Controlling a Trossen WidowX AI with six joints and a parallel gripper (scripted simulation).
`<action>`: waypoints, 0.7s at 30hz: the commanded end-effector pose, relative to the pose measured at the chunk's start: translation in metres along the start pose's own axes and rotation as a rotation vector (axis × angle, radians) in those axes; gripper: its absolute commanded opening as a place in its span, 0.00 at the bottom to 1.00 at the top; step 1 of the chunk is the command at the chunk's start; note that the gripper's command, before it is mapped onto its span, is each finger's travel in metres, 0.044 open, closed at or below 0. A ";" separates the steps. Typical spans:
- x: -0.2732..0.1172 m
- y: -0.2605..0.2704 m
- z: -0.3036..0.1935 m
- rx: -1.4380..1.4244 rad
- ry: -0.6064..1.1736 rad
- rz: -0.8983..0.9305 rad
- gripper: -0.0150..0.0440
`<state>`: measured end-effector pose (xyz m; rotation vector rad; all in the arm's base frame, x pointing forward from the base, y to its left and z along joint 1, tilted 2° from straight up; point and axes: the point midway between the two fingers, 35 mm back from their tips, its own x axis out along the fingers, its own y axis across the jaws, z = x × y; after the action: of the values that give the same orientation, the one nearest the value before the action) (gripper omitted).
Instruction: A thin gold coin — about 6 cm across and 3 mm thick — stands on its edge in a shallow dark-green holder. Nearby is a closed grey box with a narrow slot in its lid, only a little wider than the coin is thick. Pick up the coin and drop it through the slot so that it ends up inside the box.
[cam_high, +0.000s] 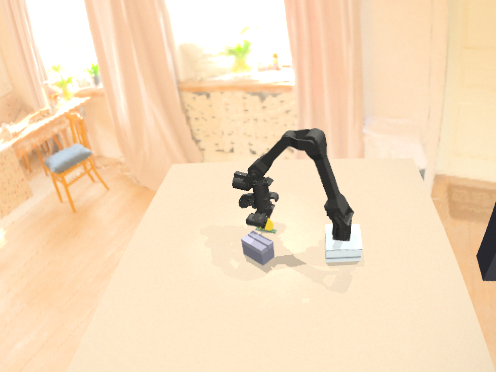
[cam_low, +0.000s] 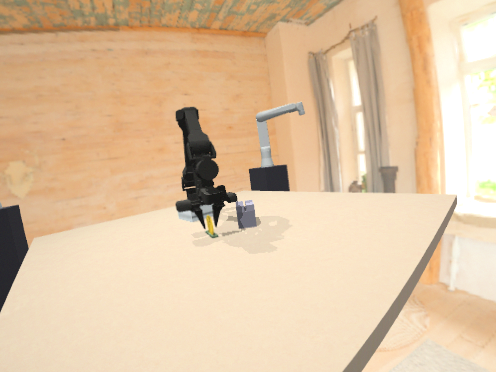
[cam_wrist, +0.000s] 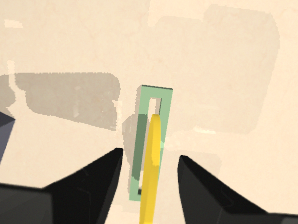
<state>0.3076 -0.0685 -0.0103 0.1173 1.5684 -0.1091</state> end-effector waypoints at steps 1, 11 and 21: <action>0.008 0.001 -0.003 -0.002 0.004 0.004 0.53; 0.013 0.001 -0.003 -0.002 0.004 0.004 0.30; 0.013 0.001 -0.003 -0.002 0.004 0.004 0.25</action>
<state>0.3048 -0.0677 -0.0227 0.1202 1.5720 -0.1071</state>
